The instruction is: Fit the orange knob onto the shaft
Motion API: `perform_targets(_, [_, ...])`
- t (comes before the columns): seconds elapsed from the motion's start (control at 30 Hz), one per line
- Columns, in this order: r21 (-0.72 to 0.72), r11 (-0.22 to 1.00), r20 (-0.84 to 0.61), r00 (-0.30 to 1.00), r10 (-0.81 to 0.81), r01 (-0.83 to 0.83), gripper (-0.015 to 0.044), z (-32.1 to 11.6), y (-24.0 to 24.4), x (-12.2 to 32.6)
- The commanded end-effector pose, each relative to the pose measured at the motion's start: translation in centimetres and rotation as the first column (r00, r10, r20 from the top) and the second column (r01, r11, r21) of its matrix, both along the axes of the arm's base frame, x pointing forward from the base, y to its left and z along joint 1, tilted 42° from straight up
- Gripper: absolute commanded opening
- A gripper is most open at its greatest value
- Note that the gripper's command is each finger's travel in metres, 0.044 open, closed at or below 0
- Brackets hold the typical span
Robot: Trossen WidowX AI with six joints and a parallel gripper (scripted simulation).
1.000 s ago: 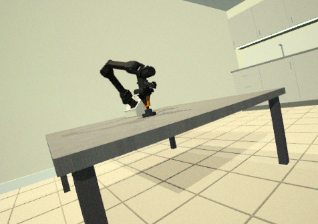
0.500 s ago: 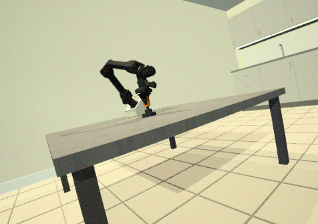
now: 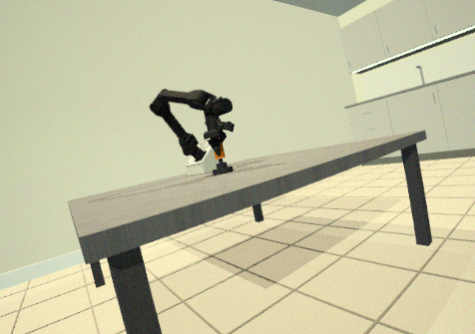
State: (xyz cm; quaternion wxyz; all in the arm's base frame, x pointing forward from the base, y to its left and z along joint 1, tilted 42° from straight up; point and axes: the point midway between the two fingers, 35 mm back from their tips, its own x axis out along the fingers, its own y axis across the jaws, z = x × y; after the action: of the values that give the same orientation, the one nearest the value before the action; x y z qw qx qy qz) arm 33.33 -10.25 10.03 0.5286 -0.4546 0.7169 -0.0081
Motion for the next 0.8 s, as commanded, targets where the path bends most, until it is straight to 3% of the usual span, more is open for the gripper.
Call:
perform_targets(0.0, [-0.001, 1.0, -0.005, 1.0, 0.005, -0.005, 0.0, -0.14, -0.06, -0.14])
perform_targets(0.77, [-0.001, 1.0, -0.005, 1.0, 0.005, -0.005, 0.0, -0.04, 0.1, -0.1])
